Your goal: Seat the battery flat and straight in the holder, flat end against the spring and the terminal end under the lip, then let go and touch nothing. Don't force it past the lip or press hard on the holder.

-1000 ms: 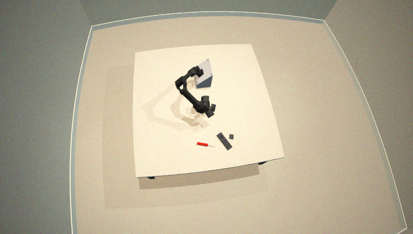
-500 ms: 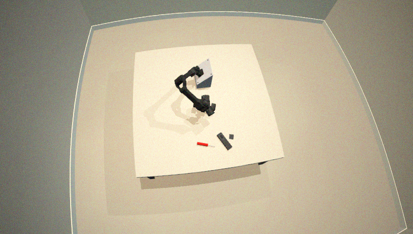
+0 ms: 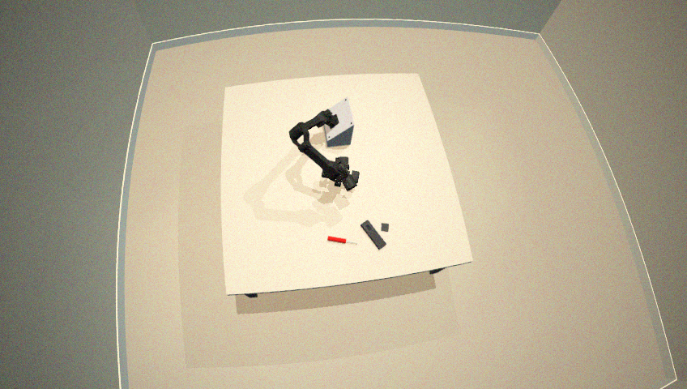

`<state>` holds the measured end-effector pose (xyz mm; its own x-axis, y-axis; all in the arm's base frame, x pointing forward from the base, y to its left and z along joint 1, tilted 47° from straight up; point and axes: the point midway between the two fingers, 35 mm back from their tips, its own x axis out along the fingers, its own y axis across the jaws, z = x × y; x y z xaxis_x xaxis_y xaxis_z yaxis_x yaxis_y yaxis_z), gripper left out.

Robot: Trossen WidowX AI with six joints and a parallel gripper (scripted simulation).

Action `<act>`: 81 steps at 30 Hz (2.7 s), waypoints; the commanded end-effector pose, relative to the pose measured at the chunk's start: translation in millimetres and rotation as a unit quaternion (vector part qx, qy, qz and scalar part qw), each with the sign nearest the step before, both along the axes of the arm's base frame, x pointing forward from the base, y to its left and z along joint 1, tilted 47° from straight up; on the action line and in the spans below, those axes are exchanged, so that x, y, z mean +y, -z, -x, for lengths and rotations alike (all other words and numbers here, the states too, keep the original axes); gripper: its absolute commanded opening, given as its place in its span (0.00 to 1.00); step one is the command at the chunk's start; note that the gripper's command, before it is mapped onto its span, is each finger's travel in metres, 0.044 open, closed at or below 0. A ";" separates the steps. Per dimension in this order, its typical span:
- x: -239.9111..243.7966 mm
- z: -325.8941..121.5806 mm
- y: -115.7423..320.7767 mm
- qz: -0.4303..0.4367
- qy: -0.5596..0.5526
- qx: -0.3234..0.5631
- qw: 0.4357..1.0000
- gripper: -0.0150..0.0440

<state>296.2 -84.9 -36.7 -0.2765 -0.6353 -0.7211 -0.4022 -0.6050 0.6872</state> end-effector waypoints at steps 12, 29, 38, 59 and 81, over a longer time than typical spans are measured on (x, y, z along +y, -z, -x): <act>-2.8 -3.3 -2.1 0.019 -0.028 -0.036 0.999 0.38; -3.7 -0.6 -1.9 0.027 -0.043 -0.053 0.997 0.38; -1.9 5.6 0.2 0.027 -0.045 -0.054 0.997 0.38; 0.0 13.4 2.8 0.025 -0.048 -0.056 0.997 0.38; 13.7 12.3 -9.0 0.026 -0.050 -0.052 0.997 0.64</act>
